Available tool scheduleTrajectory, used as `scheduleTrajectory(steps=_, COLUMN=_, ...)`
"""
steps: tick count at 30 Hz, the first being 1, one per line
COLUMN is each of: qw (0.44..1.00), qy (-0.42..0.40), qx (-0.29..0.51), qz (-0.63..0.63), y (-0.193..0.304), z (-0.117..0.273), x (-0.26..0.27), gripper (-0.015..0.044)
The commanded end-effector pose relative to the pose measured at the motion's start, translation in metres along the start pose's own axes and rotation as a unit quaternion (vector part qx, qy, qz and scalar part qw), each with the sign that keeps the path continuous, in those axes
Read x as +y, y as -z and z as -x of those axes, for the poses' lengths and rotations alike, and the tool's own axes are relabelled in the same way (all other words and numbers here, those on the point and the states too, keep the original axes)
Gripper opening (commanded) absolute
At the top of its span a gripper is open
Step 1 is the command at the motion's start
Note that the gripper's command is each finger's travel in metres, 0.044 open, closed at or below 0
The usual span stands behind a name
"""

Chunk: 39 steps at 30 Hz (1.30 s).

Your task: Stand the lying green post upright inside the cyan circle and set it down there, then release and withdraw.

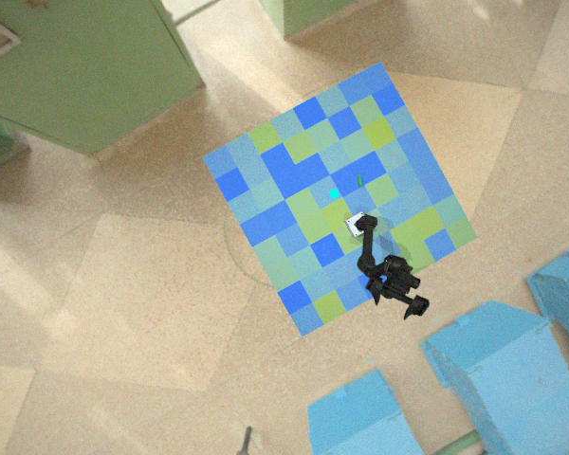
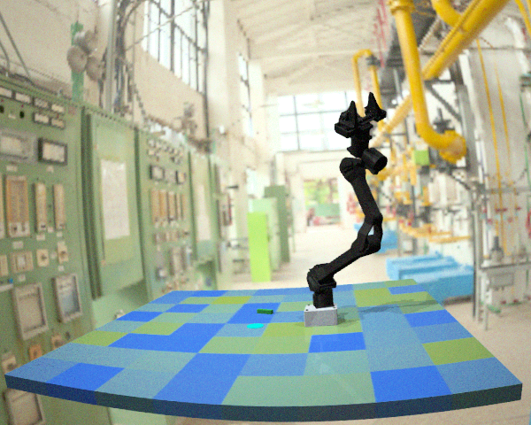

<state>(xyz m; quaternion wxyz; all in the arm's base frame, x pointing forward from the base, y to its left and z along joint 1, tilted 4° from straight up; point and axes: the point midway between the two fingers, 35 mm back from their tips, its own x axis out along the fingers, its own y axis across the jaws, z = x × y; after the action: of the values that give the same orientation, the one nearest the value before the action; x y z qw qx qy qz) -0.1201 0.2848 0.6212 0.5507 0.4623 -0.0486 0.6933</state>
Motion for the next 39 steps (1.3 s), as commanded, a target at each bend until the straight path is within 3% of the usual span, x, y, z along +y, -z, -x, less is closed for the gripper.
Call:
scheduleTrajectory(steps=1, qw=1.000, qy=-0.001, qx=-0.002, qz=-0.002, y=-0.001, z=0.000, x=0.000, gripper=0.0374)
scheduleTrajectory(steps=7, qw=0.991, qy=-0.033, qx=-0.075, qz=-0.107, y=-0.059, z=0.012, x=0.008, gripper=0.0232)
scheduleTrajectory(steps=13, qw=0.967, qy=-0.072, qx=-0.138, qz=-0.200, y=-0.112, z=0.029, x=0.013, gripper=0.0232)
scheduleTrajectory(steps=19, qw=0.908, qy=-0.138, qx=-0.218, qz=-0.330, y=-0.185, z=0.061, x=0.017, gripper=0.0232)
scheduleTrajectory(steps=28, qw=0.770, qy=-0.257, qx=-0.316, qz=-0.492, y=-0.284, z=0.127, x=0.004, gripper=0.0232)
scheduleTrajectory(steps=39, qw=0.542, qy=-0.417, qx=-0.394, qz=-0.614, y=-0.377, z=0.230, x=-0.037, gripper=0.0232)
